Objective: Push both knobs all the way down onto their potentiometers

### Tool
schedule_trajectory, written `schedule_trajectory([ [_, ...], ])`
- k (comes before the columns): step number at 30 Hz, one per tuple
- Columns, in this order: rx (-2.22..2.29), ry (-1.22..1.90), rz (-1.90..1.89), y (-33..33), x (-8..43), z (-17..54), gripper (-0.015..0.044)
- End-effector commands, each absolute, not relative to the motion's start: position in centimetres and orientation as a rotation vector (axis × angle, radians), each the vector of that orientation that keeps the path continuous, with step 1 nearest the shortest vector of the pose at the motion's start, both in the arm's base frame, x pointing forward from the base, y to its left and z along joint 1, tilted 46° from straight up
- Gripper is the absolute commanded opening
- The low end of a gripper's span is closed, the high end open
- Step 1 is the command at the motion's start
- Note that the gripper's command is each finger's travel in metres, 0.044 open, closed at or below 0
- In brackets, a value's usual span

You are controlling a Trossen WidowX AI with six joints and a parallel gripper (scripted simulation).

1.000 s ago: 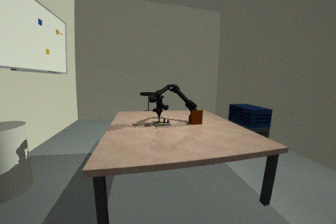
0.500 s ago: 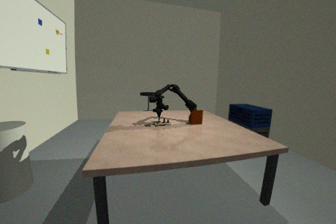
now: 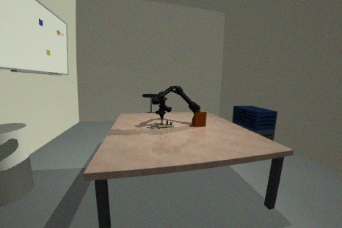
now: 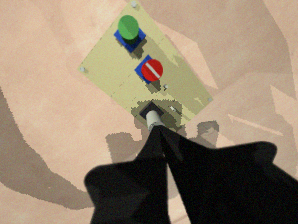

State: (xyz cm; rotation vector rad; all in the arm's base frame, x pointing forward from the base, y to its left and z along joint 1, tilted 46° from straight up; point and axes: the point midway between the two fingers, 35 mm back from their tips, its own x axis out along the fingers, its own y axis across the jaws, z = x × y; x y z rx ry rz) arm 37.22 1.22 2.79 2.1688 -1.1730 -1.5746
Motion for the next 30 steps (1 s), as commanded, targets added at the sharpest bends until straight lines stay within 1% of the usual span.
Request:
schedule_trajectory([
  [1,2.168,-1.183,-1.578,0.64,37.37,2.45,0.0000],
  [30,2.168,-1.183,-1.577,0.40,37.40,2.21,0.0000],
])
